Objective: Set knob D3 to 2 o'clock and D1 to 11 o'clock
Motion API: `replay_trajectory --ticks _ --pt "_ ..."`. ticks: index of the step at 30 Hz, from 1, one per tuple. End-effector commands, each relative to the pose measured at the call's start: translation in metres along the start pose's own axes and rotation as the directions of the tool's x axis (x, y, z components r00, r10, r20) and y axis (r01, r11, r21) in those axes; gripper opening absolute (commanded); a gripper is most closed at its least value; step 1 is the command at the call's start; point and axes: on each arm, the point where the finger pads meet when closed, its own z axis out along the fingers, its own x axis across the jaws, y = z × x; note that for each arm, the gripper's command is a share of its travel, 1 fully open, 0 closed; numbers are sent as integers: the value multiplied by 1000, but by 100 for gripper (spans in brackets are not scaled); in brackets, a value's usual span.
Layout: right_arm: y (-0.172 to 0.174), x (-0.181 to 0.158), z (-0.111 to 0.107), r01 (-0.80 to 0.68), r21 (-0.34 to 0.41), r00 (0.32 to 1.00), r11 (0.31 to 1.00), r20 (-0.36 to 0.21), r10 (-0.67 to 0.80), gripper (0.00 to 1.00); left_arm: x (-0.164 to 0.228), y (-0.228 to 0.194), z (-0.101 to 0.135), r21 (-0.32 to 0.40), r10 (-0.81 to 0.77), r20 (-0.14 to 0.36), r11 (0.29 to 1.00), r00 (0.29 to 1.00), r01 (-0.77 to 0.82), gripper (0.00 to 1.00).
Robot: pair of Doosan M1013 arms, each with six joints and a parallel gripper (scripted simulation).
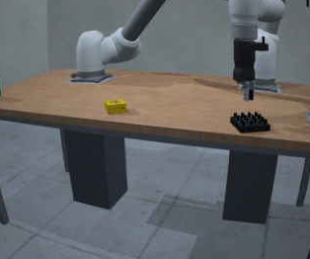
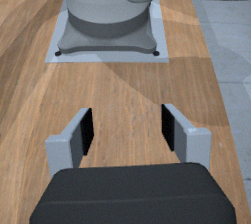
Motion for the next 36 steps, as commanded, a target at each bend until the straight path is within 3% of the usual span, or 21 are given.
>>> replay_trajectory --ticks 1,8,36 --pt "3 6 -4 -156 4 988 988 -3 156 46 0 0 0 -1 0 0 1000 1000 0 100" --pt "10 15 -8 -369 4 929 929 -2 369 46 0 0 0 -1 0 0 1000 1000 0 100" --pt "10 15 -8 -373 4 928 928 -2 373 46 0 0 0 -1 0 0 1000 1000 0 100"
